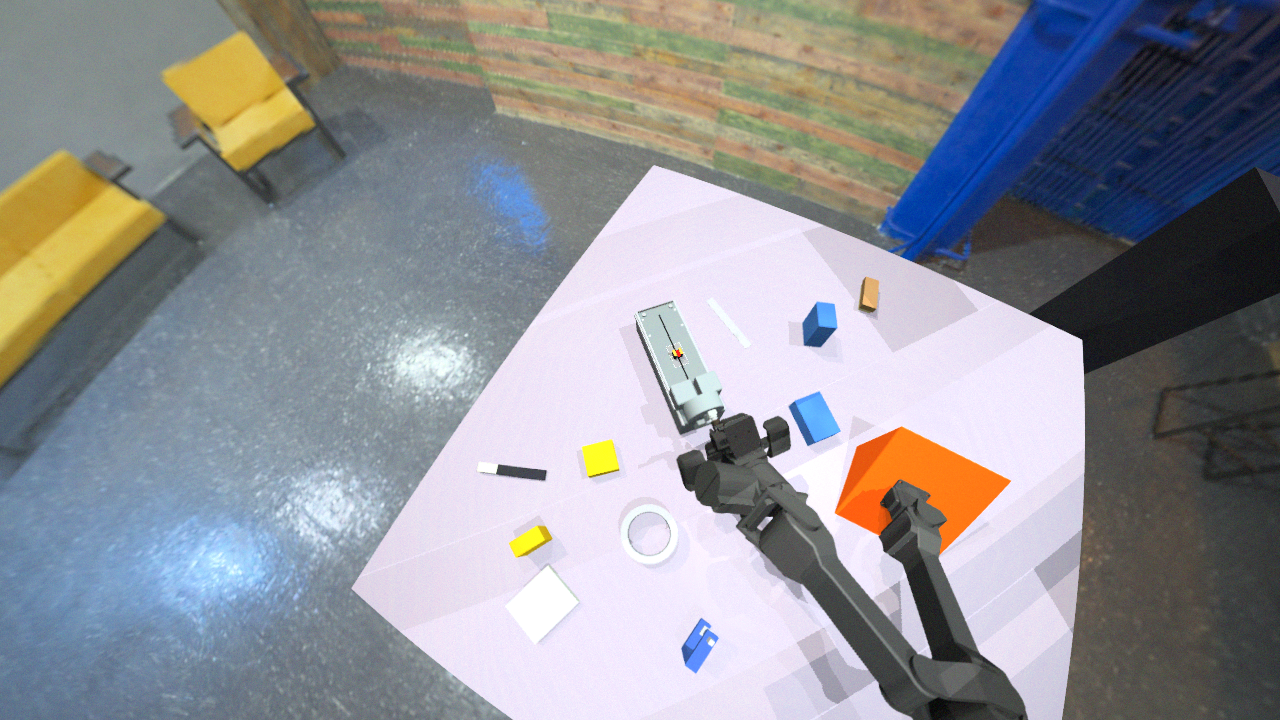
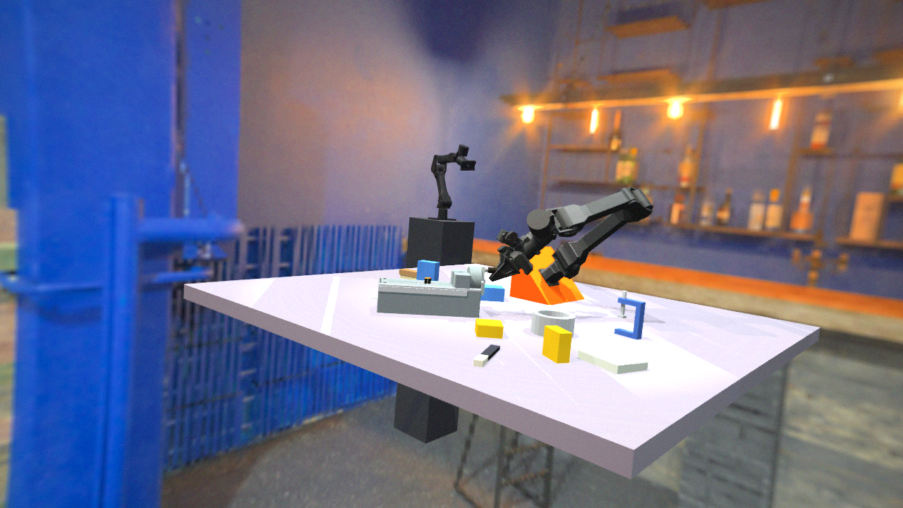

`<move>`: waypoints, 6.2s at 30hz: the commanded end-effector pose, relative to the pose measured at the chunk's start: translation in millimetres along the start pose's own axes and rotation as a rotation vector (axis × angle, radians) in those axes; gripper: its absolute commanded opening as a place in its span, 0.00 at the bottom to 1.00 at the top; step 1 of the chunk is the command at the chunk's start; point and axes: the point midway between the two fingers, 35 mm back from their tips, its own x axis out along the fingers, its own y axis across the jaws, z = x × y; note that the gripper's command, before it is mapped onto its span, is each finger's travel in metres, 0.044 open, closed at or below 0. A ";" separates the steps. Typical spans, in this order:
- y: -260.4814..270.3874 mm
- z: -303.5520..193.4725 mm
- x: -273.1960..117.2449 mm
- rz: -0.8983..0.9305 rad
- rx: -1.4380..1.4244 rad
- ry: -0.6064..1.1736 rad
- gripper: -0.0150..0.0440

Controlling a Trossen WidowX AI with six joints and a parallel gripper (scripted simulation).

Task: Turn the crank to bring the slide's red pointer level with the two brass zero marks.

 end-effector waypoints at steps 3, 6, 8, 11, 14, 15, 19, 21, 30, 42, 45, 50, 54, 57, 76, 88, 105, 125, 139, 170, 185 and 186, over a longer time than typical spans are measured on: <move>-2.8 -0.3 0.2 -0.009 0.002 -0.002 0.25; -2.8 -0.3 0.2 -0.009 0.002 -0.002 0.25; -2.8 -0.3 0.2 -0.009 0.002 -0.002 0.25; -2.8 -0.3 0.2 -0.009 0.002 -0.002 0.25; -2.8 -0.3 0.2 -0.009 0.002 -0.002 0.25; -2.8 -0.3 0.2 -0.009 0.002 -0.002 0.25; -2.8 -0.3 0.2 -0.009 0.002 -0.002 0.25; -2.8 -0.4 0.3 -0.009 0.002 -0.002 0.25; -2.8 -0.4 0.3 -0.009 0.002 -0.002 0.25; -2.8 -0.5 0.4 -0.009 0.002 -0.002 0.25; -2.8 -0.5 0.4 -0.009 0.002 -0.002 0.25; -2.8 -0.6 0.4 -0.009 0.002 -0.002 0.25; -2.8 -0.6 0.4 -0.009 0.002 -0.002 0.25; -2.8 -0.6 0.4 -0.009 0.002 -0.002 0.25; -2.8 -0.8 0.5 -0.009 0.002 -0.002 0.25; -2.8 -0.8 0.5 -0.009 0.002 -0.002 0.25; -2.7 -0.9 0.6 -0.009 0.002 -0.002 0.25; -1.6 -0.8 0.6 -0.005 0.000 0.000 0.25; -1.6 -0.8 0.6 -0.005 0.000 0.000 0.88; -2.7 82.0 -62.6 0.008 -0.027 0.018 1.00; -7.3 140.3 -8.0 0.262 -0.259 0.088 1.00; -8.7 144.1 -4.6 0.281 -0.275 0.089 1.00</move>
